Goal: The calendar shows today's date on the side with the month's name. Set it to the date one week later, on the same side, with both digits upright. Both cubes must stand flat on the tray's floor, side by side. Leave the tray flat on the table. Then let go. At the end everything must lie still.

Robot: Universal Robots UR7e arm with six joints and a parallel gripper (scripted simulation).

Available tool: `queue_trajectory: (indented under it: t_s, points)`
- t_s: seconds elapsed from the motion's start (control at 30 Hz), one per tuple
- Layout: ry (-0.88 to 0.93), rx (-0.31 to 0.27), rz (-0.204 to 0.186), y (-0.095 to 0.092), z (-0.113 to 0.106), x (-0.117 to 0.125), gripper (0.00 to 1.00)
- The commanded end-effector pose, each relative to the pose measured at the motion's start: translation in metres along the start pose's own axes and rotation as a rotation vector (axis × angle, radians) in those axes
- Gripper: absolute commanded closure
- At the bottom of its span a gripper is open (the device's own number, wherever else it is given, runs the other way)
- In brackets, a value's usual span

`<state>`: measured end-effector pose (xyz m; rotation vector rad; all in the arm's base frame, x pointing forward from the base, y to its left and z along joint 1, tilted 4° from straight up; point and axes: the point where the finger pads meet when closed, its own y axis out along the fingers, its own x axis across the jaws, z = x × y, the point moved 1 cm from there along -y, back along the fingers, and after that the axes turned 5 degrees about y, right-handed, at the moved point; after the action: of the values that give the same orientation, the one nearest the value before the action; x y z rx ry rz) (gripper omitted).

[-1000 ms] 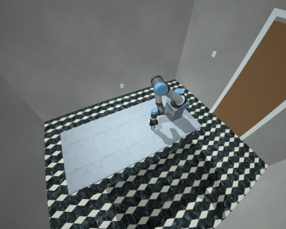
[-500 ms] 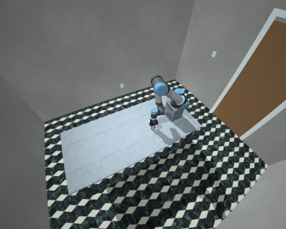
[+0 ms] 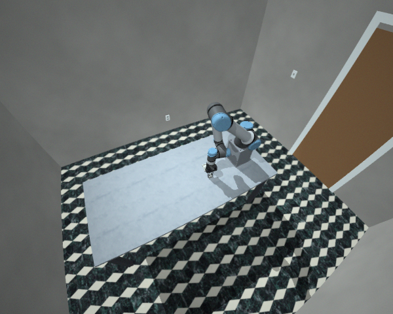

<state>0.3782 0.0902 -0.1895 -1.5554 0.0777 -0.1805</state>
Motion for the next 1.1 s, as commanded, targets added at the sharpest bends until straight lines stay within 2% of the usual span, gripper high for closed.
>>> queue_trajectory:
  t_s: [0.0, 0.87, 0.9, 0.97, 1.0, 1.07]
  points:
    - [0.0, 0.0, -0.001, -0.0003, 0.0, 0.0004, 0.4]
    - [0.0, 0.0, -0.001, -0.0003, 0.0, 0.0004, 0.4]
    - [0.0, 0.0, -0.001, -0.0003, 0.0, 0.0004, 0.34]
    - [0.0, 0.0, -0.001, -0.0003, 0.0, 0.0004, 0.34]
    - [0.0, 0.0, -0.001, -0.0003, 0.0, 0.0004, 0.28]
    - [0.0, 0.0, -0.001, -0.0003, 0.0, 0.0004, 0.28]
